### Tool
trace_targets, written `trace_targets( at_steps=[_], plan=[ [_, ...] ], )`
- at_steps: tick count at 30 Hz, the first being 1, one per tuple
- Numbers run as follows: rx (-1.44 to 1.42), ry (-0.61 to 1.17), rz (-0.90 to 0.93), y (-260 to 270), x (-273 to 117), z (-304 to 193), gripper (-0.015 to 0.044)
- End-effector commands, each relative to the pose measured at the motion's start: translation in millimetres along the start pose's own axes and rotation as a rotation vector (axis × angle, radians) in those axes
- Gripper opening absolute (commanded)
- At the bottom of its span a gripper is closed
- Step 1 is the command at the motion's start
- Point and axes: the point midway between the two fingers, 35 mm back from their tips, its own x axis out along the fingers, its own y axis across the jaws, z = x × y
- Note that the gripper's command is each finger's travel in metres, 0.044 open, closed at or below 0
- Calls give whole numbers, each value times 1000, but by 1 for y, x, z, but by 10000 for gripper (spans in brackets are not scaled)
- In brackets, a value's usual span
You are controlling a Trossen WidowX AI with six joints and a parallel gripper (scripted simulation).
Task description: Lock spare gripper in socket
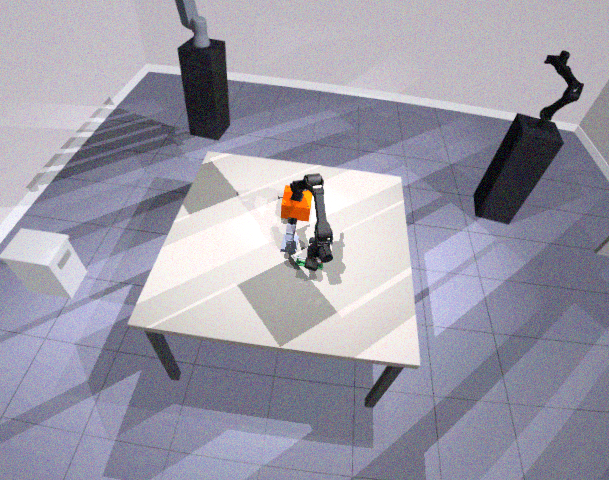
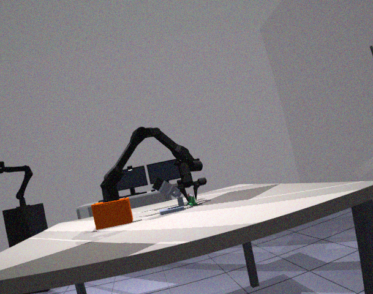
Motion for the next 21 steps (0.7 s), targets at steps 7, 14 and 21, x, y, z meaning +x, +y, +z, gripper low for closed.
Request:
trace_targets(
  at_steps=[7, 14, 21],
  plan=[
    [2, 5, 3, 2, 6, 0, 101],
    [2, 5, 3, 2, 6, 0, 0],
    [2, 5, 3, 2, 2, 0, 0]
  ],
)
